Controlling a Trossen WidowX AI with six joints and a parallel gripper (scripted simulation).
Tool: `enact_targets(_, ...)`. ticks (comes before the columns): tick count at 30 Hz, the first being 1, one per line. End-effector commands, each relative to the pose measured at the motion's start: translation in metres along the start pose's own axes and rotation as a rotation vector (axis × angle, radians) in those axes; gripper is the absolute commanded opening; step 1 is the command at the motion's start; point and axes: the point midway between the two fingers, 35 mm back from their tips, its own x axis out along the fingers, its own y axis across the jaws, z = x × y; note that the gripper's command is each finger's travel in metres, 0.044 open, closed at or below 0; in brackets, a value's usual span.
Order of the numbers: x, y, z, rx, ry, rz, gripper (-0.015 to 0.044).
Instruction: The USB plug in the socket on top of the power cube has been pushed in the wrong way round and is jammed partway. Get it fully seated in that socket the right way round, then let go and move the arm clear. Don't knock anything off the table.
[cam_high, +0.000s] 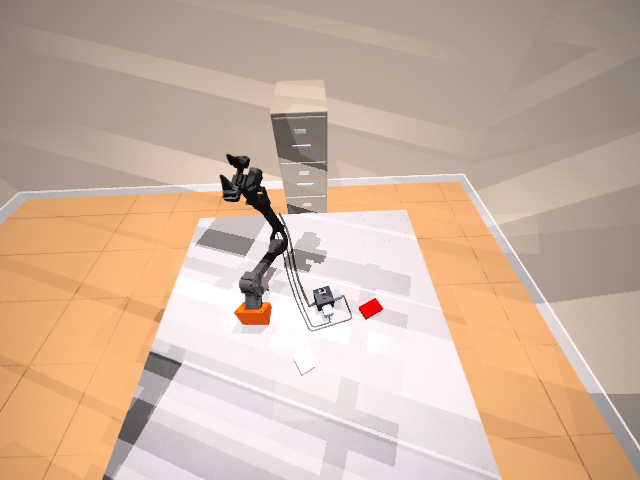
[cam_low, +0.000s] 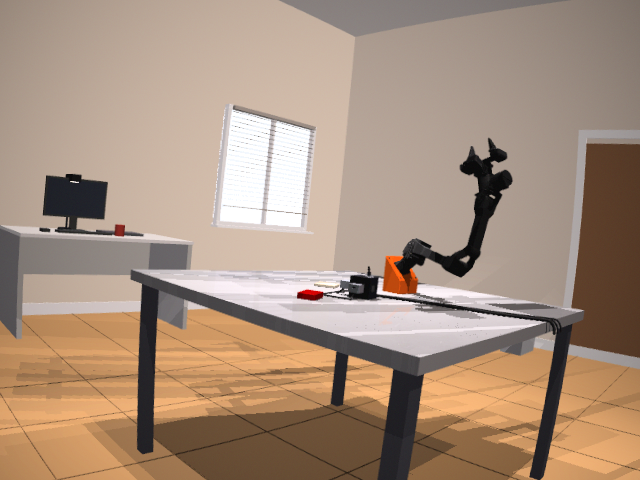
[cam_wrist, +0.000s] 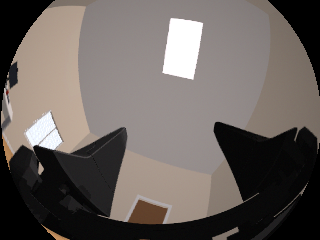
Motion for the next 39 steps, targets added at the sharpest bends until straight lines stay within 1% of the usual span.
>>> enact_targets(1, 0.002, 0.003, 0.001, 0.001, -0.010, 0.011, 0.0426)
enact_targets(2, 0.009, 0.012, 0.004, 0.005, -0.039, 0.046, 0.0440)
enact_targets(5, 0.037, 0.065, 0.033, 0.015, -0.220, 0.232, 0.0440)
enact_targets(9, 0.050, 0.117, 0.076, 0.017, -0.432, 0.409, 0.0440)
enact_targets(12, 0.048, 0.152, 0.119, 0.042, -0.611, 0.531, 0.0440)
enact_targets(14, 0.044, 0.166, 0.140, 0.051, -0.694, 0.584, 0.0440)
enact_targets(17, 0.027, 0.195, 0.180, 0.036, -0.862, 0.697, 0.0440)
enact_targets(23, -0.046, 0.248, 0.262, -0.060, -1.280, 0.938, 0.0440)
enact_targets(29, -0.147, 0.282, 0.315, -0.197, -1.723, 1.144, 0.0440)
enact_targets(34, -0.243, 0.297, 0.330, -0.335, -2.095, 1.308, 0.0440)
enact_targets(39, -0.341, 0.301, 0.316, -0.504, -2.451, 1.485, 0.0440)
